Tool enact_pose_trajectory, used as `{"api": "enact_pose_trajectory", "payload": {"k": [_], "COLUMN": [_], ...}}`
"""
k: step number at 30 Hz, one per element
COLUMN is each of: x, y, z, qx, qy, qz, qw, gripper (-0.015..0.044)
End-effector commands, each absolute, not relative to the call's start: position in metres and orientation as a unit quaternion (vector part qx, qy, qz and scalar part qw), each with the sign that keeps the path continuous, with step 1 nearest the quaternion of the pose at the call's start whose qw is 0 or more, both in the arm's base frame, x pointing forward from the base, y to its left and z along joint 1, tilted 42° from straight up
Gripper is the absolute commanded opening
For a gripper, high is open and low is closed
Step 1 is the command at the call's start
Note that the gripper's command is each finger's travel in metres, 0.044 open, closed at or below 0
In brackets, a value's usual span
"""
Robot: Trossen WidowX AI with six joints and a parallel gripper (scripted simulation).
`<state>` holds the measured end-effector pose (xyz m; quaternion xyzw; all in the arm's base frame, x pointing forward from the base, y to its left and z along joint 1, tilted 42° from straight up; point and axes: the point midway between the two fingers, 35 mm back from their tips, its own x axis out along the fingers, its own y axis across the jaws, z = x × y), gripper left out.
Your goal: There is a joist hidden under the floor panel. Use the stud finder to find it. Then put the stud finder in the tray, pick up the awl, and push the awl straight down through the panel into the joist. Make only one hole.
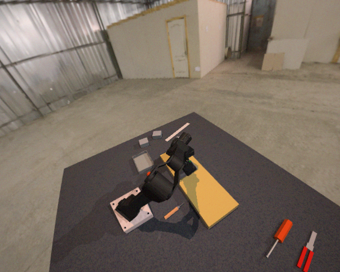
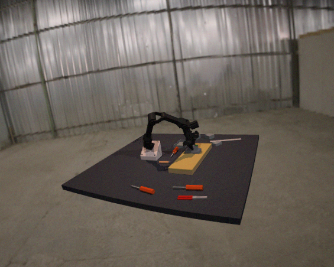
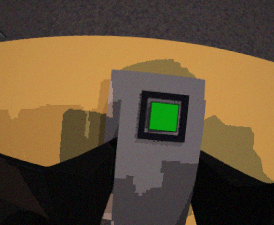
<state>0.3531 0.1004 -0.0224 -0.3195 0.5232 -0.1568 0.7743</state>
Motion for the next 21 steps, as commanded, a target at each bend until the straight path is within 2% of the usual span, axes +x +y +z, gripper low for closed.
{"api": "enact_pose_trajectory", "payload": {"k": [1, 21], "x": [0.353, 0.356], "y": [0.094, 0.072], "z": [-0.018, 0.002], "qx": [-0.322, -0.323], "qy": [0.522, 0.522], "qz": [-0.159, -0.159], "qw": [0.774, 0.773], "gripper": [0.0000, 0.0000]}}
